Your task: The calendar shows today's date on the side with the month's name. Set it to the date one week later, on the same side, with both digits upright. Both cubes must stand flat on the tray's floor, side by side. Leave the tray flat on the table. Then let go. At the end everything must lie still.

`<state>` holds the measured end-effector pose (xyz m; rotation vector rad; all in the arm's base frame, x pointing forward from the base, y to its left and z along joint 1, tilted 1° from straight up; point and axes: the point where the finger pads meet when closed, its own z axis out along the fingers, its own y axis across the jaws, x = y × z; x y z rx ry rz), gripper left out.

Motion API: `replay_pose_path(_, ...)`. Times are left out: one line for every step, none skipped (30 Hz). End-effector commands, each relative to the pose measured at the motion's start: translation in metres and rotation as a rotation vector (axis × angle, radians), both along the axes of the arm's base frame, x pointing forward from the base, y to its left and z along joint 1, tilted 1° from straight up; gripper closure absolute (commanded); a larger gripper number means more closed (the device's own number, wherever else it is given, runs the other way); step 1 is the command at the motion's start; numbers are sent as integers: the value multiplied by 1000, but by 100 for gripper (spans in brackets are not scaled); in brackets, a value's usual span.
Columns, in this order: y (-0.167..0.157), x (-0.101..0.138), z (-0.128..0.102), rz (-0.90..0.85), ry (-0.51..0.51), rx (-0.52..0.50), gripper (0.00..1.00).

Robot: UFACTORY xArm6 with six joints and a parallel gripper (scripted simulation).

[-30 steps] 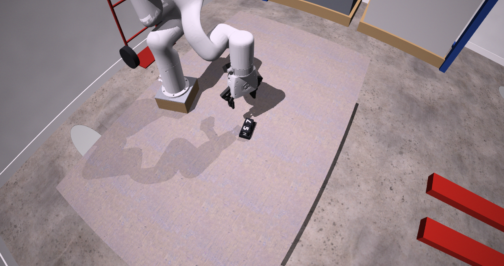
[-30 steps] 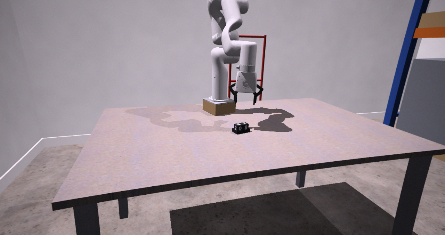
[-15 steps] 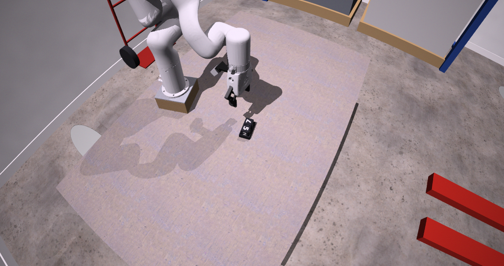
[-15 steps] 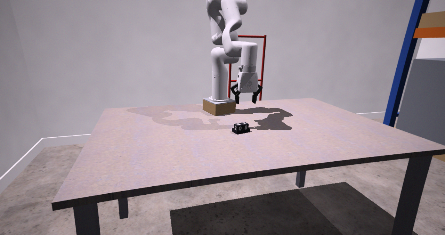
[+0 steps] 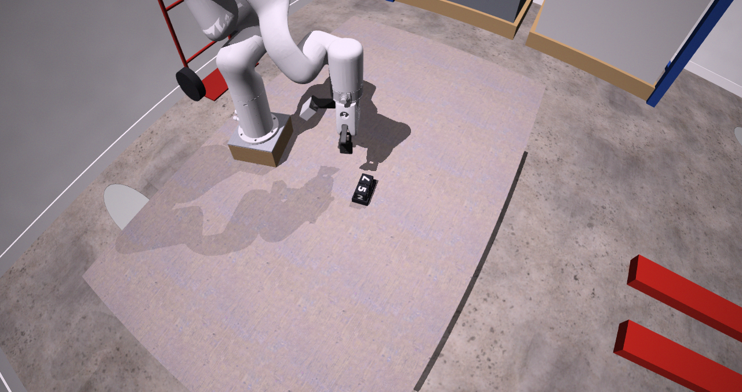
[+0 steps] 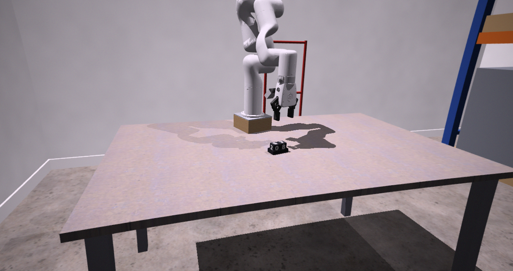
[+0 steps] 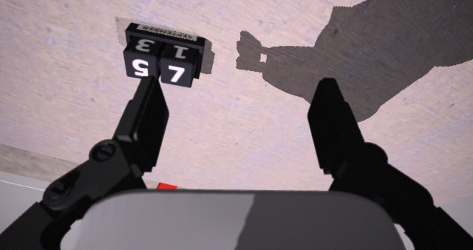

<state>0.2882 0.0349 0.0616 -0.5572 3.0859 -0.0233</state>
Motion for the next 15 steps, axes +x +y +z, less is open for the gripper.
replay_pose_path(4, -6, -1, 163, -1, 14, 0)
replay_pose_path(5, -7, -1, 205, -1, 13, 0)
replay_pose_path(6, -8, -2, 230, -1, 13, 0)
replay_pose_path(7, -10, -2, 269, 0, 13, 0)
replay_pose_path(7, -11, -2, 291, 0, 12, 0)
replay_pose_path(8, -13, -3, 333, 0, 12, 0)
replay_pose_path(9, -13, -3, 346, 0, 12, 0)
replay_pose_path(10, -16, -4, 396, 1, 11, 0)
replay_pose_path(10, -17, -4, 429, 1, 11, 0)
replay_pose_path(11, -17, -4, 440, 1, 11, 0)
replay_pose_path(11, -17, -4, 440, 1, 11, 0)
replay_pose_path(11, -17, -4, 440, 1, 11, 0)
replay_pose_path(11, -19, -5, 477, 1, 11, 0)
replay_pose_path(12, -20, -5, 509, 1, 10, 0)
replay_pose_path(13, -22, -5, 535, 2, 10, 0)
